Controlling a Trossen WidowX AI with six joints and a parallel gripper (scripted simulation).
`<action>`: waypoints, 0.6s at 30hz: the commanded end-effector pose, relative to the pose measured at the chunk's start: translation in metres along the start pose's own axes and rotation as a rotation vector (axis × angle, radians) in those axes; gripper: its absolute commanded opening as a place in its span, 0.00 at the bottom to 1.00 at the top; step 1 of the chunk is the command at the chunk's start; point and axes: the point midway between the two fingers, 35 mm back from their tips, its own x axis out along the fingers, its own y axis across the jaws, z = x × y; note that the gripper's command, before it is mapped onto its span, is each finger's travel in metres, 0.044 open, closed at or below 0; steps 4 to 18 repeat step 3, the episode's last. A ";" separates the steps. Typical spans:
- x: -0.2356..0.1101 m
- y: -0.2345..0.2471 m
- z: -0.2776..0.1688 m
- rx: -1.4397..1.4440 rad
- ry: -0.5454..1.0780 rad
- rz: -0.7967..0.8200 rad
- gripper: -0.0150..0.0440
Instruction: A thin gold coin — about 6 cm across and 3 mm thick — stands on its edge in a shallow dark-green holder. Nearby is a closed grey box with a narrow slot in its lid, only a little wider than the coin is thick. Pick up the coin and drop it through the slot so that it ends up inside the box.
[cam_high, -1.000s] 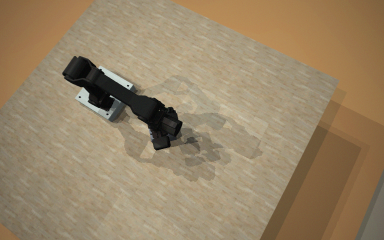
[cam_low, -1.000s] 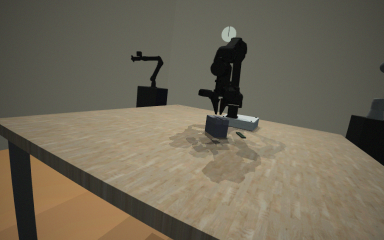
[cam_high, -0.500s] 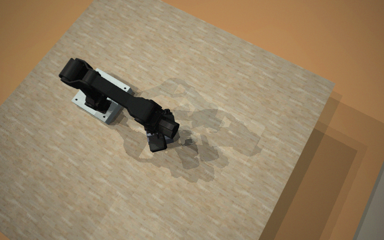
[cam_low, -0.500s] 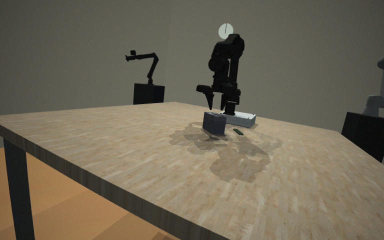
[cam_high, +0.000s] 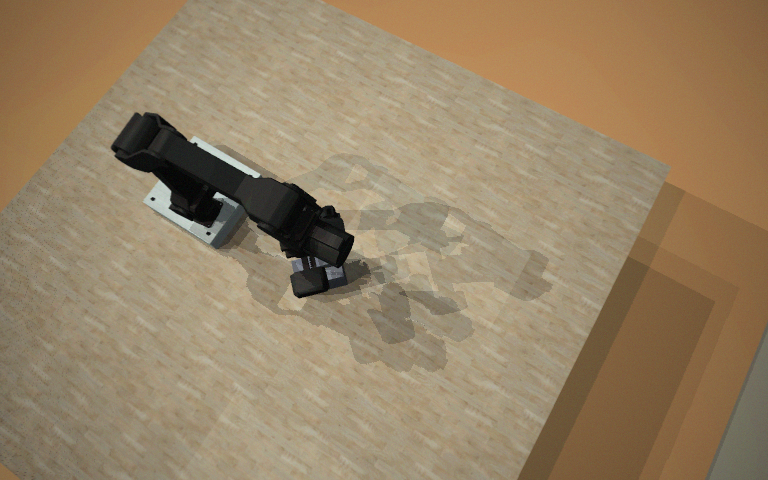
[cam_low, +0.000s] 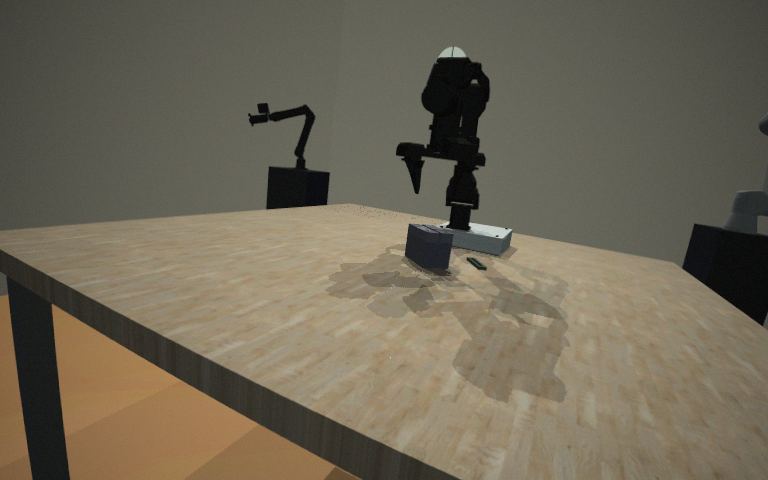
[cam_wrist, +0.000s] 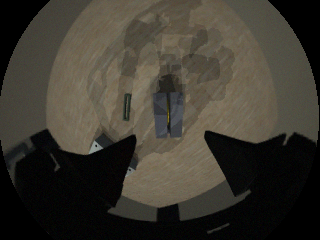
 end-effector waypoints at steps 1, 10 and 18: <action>-0.003 0.000 0.000 0.004 0.001 0.002 1.00; -0.003 0.000 0.000 0.004 0.001 0.002 1.00; -0.003 0.000 0.000 0.004 0.001 0.002 1.00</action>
